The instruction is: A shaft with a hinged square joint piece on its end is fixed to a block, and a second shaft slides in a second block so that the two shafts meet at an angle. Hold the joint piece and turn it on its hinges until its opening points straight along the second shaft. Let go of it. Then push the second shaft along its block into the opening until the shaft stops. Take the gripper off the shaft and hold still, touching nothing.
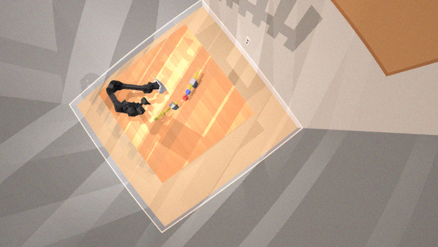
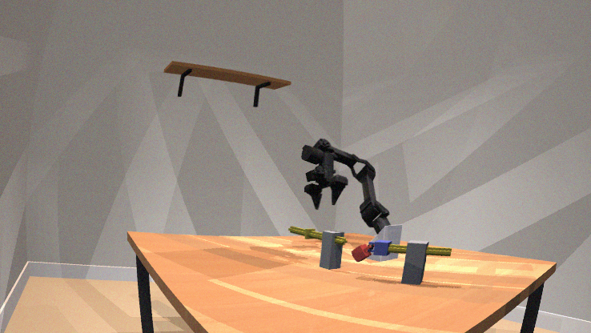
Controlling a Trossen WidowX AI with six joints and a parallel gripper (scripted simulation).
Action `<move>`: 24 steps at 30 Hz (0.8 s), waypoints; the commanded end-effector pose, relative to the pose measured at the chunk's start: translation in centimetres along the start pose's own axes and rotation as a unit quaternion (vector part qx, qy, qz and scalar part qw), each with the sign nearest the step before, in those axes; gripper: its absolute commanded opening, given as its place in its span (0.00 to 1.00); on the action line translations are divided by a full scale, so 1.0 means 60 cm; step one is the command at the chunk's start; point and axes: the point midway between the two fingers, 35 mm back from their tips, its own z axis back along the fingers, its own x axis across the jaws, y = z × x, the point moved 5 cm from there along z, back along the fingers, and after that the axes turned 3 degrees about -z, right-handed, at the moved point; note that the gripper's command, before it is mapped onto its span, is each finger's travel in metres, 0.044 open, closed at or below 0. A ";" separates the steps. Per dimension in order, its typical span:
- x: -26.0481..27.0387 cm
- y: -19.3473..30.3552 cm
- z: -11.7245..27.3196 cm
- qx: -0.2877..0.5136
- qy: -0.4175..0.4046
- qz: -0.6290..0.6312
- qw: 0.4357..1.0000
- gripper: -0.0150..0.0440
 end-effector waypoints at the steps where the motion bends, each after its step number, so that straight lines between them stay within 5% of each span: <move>1: -0.003 -0.007 0.027 -0.050 0.047 -0.016 0.998 1.00; 14: 0.005 -0.026 0.047 -0.090 0.077 -0.026 0.993 1.00; 24: 0.154 -0.152 -0.003 -0.037 0.066 -0.008 0.997 1.00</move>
